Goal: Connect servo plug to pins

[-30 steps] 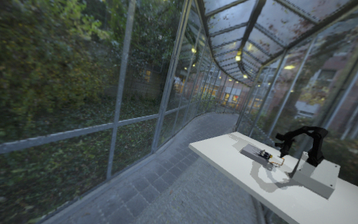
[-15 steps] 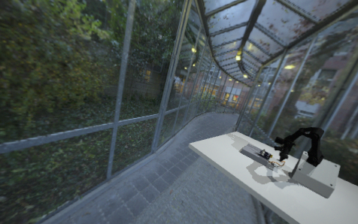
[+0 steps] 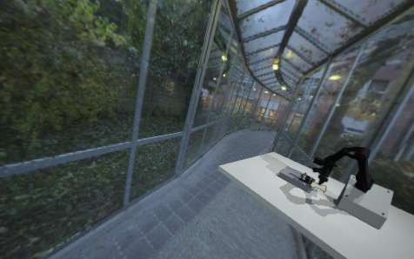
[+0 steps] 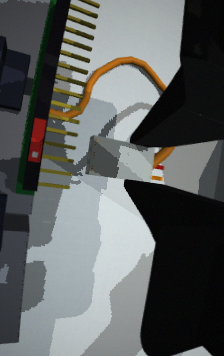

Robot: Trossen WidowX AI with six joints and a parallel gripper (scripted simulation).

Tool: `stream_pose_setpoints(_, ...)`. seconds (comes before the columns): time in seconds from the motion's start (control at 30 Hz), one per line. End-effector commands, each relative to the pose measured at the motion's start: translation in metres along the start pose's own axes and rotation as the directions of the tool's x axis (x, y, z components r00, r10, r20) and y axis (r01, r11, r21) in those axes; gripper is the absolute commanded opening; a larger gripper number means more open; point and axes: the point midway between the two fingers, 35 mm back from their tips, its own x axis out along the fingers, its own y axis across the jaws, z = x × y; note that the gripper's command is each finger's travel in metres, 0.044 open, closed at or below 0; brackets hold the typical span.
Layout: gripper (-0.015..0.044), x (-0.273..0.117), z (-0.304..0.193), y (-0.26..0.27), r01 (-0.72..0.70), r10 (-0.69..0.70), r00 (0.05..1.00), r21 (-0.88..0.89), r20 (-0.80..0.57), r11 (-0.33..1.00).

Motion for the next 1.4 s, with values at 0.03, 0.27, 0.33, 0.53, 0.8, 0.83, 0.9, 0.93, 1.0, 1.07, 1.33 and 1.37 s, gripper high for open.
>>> stream_pose_setpoints(0.03, 0.0000, 0.001, 0.005, 0.001, -0.006, 0.006, 1.000, 0.008, -0.003, 1.000)
stream_pose_setpoints(0.27, 0.0000, 0.000, 0.008, -0.001, -0.006, 0.006, 1.000, 0.008, -0.003, 1.000)
stream_pose_setpoints(0.33, 0.0000, 0.000, 0.008, -0.001, -0.006, 0.006, 1.000, 0.008, -0.003, 1.000)
stream_pose_setpoints(0.53, 0.0000, 0.000, 0.012, -0.001, -0.006, 0.006, 1.000, 0.008, -0.003, 1.000)
stream_pose_setpoints(0.8, 0.0000, 0.000, 0.017, -0.001, -0.006, 0.006, 1.000, 0.007, -0.003, 1.000)
stream_pose_setpoints(0.83, 0.0000, 0.000, 0.018, -0.001, -0.006, 0.006, 1.000, 0.007, -0.003, 1.000)
stream_pose_setpoints(0.9, 0.0000, 0.000, 0.019, -0.001, -0.006, 0.006, 1.000, 0.007, -0.003, 1.000)
stream_pose_setpoints(0.93, 0.0000, 0.000, 0.020, 0.000, -0.006, 0.006, 1.000, 0.007, -0.003, 1.000)
stream_pose_setpoints(1.0, 0.0000, 0.000, 0.021, 0.000, -0.006, 0.006, 1.000, 0.007, -0.003, 1.000)
stream_pose_setpoints(1.07, 0.0000, -0.001, 0.023, 0.000, -0.006, 0.006, 1.000, 0.007, -0.003, 1.000)
stream_pose_setpoints(1.33, 0.0000, -0.001, 0.027, 0.000, -0.006, 0.006, 1.000, 0.007, -0.002, 1.000)
stream_pose_setpoints(1.37, 0.0026, 0.000, 0.026, -0.001, -0.006, 0.006, 1.000, 0.007, -0.002, 1.000)
